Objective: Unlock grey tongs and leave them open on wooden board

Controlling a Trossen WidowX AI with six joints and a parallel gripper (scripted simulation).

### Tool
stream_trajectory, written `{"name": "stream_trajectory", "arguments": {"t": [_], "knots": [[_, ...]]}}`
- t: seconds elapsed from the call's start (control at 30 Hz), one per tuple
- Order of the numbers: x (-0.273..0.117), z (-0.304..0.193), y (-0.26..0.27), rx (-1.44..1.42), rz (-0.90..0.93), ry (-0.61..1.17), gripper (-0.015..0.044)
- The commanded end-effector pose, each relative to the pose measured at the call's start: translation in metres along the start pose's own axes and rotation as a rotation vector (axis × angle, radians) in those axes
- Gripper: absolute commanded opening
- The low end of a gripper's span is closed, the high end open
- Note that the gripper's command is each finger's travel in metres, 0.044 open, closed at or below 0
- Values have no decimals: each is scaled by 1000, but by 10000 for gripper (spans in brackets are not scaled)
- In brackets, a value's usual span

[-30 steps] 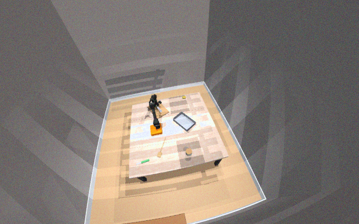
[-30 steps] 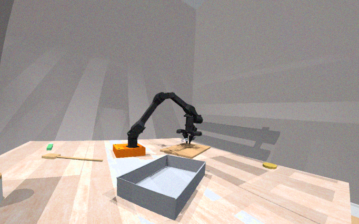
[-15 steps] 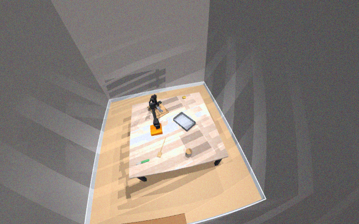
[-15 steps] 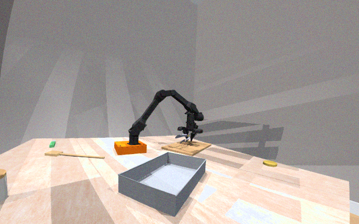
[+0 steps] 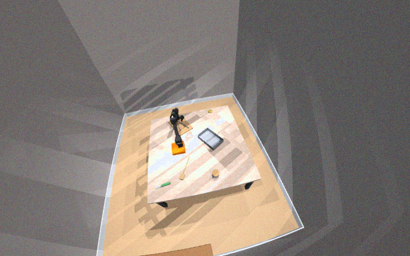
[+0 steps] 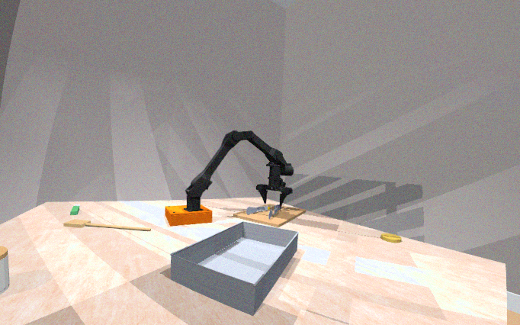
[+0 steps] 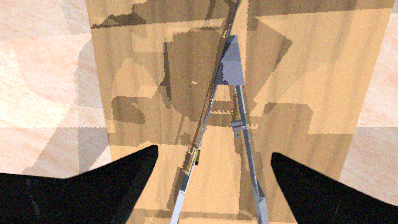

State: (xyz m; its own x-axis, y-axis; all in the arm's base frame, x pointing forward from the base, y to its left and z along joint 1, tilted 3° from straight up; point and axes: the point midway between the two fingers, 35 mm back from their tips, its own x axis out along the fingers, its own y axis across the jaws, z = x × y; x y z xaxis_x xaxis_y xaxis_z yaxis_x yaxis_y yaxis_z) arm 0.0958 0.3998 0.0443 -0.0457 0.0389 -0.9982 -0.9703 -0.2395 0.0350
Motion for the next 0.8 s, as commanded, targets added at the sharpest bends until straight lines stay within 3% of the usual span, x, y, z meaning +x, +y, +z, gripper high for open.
{"name": "stream_trajectory", "arguments": {"t": [0.0, 0.27, 0.47, 0.67, 0.77], "knots": [[-8, 5, 33, -7, 0, 1, 440], [-30, -2, 141, -8, 6, 2, 440], [-33, -2, 144, -10, 7, 2, 440], [-79, -2, 144, -31, 9, -7, 440], [-82, -2, 144, -32, 9, -8, 440]]}}
